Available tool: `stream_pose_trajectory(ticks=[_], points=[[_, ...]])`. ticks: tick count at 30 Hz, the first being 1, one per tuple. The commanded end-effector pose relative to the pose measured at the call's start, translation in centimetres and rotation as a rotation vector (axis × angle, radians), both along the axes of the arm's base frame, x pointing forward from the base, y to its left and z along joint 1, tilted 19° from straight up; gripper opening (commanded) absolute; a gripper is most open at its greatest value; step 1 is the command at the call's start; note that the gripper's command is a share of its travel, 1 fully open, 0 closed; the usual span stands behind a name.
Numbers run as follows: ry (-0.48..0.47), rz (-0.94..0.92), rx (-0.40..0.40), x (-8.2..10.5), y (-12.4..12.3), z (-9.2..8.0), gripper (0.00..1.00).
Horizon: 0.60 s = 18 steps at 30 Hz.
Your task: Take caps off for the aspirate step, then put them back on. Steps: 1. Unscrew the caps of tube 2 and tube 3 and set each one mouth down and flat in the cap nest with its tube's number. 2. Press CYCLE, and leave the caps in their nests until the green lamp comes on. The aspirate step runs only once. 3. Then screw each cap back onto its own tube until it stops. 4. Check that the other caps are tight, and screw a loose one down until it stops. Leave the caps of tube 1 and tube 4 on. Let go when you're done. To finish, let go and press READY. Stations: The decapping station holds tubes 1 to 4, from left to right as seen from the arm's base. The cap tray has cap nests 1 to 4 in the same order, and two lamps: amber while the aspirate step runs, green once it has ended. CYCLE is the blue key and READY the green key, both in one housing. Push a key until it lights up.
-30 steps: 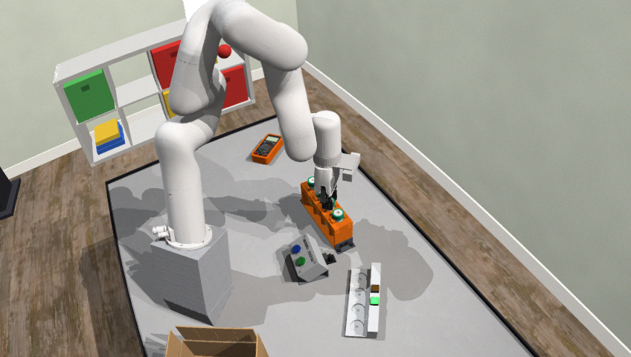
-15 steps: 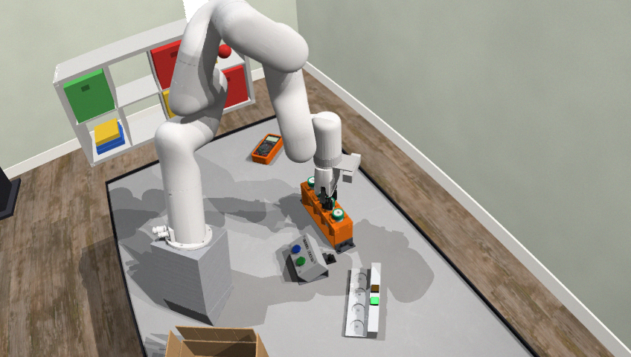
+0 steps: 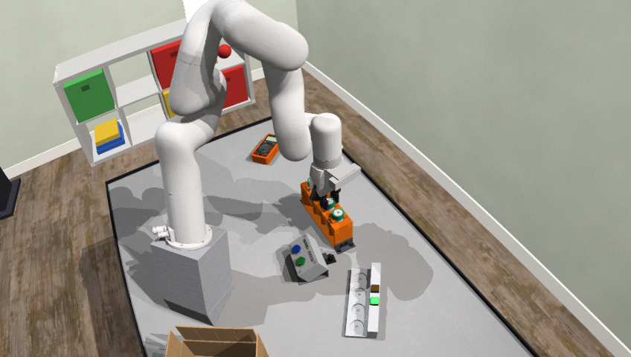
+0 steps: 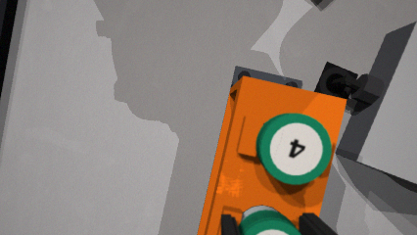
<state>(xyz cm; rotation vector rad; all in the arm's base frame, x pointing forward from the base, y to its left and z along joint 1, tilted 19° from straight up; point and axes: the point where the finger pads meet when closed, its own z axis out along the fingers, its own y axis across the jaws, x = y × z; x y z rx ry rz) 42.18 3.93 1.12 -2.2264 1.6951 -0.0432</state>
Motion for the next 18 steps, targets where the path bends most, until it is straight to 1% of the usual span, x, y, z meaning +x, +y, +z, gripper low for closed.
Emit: stream_pose_trajectory(ticks=[1, 2, 4, 9, 18], points=[[0.072, -0.266, 0.043, 0.14, 0.00, 0.08, 0.00], [0.083, -0.309, 0.054, 0.14, 0.00, 0.07, 0.00], [0.083, -0.309, 0.054, 0.14, 0.00, 0.07, 0.00], [0.148, -0.566, 0.114, 0.14, 0.01, 0.05, 0.00], [0.244, -0.950, 0.209, 0.16, 0.02, 0.02, 0.00]])
